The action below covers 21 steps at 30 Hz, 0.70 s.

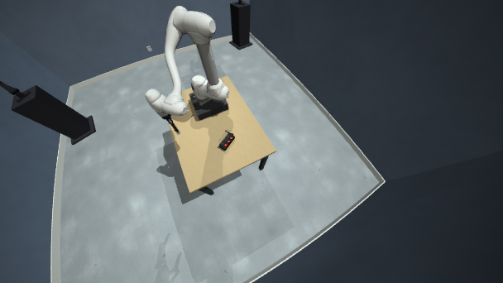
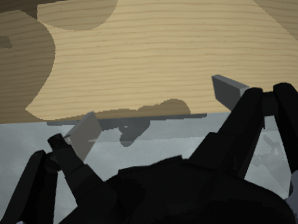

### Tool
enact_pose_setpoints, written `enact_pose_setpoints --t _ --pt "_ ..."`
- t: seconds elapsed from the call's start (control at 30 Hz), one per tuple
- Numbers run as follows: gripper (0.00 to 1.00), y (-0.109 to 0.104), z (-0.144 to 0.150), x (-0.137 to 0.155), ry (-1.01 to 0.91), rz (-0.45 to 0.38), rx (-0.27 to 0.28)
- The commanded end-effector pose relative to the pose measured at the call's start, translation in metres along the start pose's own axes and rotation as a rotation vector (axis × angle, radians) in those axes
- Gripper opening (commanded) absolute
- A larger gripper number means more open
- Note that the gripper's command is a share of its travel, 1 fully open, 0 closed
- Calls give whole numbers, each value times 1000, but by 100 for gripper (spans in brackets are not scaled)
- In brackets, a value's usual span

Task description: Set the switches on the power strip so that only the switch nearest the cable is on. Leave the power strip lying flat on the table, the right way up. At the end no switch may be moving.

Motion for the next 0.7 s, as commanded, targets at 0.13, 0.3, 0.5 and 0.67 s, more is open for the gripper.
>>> enact_pose_setpoints --t 0.13,0.3,0.5,0.67 --pt "100 4 23 -12 -124 8 -6" --pt "100 17 83 -50 -450 30 -20" --pt "100 26 123 -83 -681 45 -29" --pt "100 43 184 -151 -1070 72 -44"
Point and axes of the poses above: the point where the finger pads meet when closed, its own y axis out along the fingers, its own z axis across the jaws, x = y × z, the point moved 10 cm from there along -y, back along the fingers, and after that the axes turned 12 degrees about y, right-handed, at the moved point
